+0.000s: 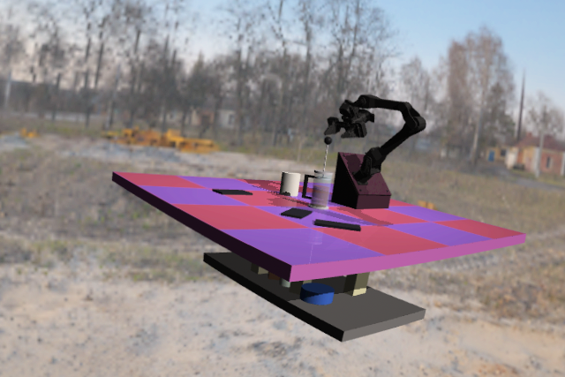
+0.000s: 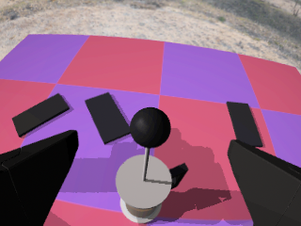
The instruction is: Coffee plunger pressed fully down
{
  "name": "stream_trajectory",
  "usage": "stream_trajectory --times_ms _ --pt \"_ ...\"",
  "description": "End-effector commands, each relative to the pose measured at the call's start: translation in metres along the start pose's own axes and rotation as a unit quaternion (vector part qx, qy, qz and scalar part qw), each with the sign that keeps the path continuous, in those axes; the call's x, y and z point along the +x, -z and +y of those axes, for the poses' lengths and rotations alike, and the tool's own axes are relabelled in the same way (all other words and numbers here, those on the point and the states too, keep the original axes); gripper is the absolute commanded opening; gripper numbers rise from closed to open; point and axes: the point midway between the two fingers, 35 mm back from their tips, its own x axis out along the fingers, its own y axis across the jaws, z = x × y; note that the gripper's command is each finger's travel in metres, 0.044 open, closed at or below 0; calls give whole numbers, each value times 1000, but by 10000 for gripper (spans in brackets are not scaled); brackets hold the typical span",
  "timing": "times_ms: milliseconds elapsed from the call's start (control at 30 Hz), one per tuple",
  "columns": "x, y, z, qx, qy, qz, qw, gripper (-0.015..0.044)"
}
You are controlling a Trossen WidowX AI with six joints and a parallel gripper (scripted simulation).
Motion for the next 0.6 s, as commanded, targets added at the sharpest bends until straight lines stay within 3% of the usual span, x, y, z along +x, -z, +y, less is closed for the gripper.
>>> stream_trajectory --times_ms 0,567 --pt "5 2 0 3 0 0 1000 440" --pt "32 2 0 3 0 -1 1000 440"
